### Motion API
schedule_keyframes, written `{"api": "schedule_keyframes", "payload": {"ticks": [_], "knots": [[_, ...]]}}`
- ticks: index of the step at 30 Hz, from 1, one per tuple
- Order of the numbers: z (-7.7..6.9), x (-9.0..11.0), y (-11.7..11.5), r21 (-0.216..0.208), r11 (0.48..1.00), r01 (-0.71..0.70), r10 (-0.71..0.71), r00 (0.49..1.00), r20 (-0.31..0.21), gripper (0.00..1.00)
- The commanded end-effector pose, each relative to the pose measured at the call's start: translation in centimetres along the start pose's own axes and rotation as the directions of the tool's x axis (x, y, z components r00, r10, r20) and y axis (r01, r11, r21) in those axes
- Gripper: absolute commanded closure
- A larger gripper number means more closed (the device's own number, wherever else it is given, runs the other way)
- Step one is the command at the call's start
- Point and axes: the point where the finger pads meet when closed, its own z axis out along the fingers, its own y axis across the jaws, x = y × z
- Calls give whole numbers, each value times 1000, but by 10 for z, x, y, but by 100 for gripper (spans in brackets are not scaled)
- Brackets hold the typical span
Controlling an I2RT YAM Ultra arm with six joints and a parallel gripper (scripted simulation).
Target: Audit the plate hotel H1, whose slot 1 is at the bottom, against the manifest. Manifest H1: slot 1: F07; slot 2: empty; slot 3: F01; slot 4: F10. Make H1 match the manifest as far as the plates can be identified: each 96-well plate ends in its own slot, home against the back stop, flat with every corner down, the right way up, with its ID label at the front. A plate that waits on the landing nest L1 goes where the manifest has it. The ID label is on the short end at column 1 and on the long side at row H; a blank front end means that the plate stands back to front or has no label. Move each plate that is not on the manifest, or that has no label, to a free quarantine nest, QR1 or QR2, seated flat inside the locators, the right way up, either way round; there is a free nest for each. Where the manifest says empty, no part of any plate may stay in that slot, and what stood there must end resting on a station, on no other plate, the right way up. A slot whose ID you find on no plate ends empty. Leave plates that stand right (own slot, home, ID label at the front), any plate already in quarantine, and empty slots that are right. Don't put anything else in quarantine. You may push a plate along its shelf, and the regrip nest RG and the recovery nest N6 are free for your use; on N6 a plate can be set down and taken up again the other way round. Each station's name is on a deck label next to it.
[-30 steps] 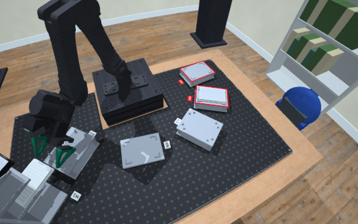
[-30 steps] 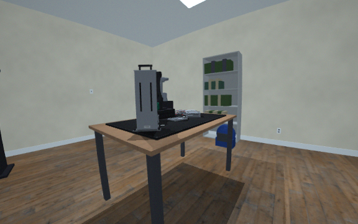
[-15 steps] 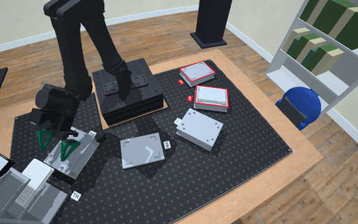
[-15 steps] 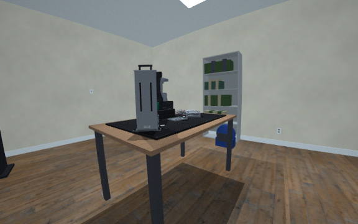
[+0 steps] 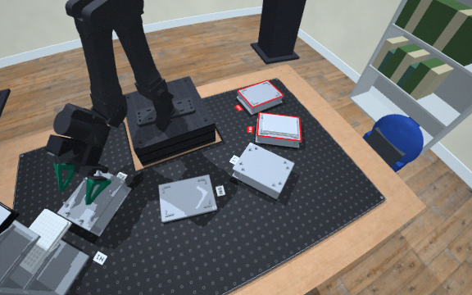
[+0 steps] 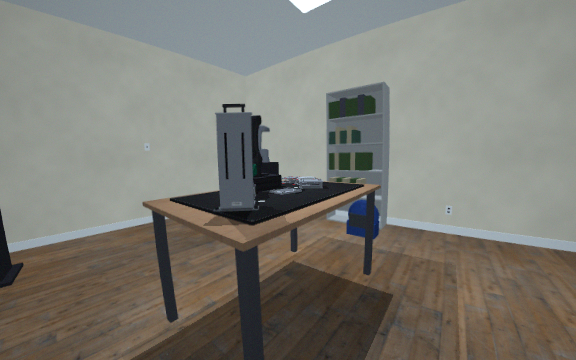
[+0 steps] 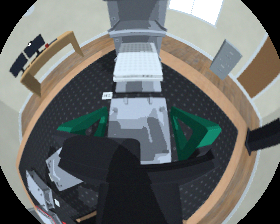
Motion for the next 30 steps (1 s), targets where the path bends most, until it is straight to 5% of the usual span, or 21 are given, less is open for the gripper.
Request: {"api": "schedule_keyframes", "payload": {"ticks": [1,12,13,30], "knots": [[-4,-9,0,-4,1000,11,-11,999,35,0],[-17,-2,0,-4,1000,11,-11,999,34,0],[-16,2,0,-4,1000,11,-11,999,34,100],[-16,3,0,-4,1000,11,-11,999,34,100]]}}
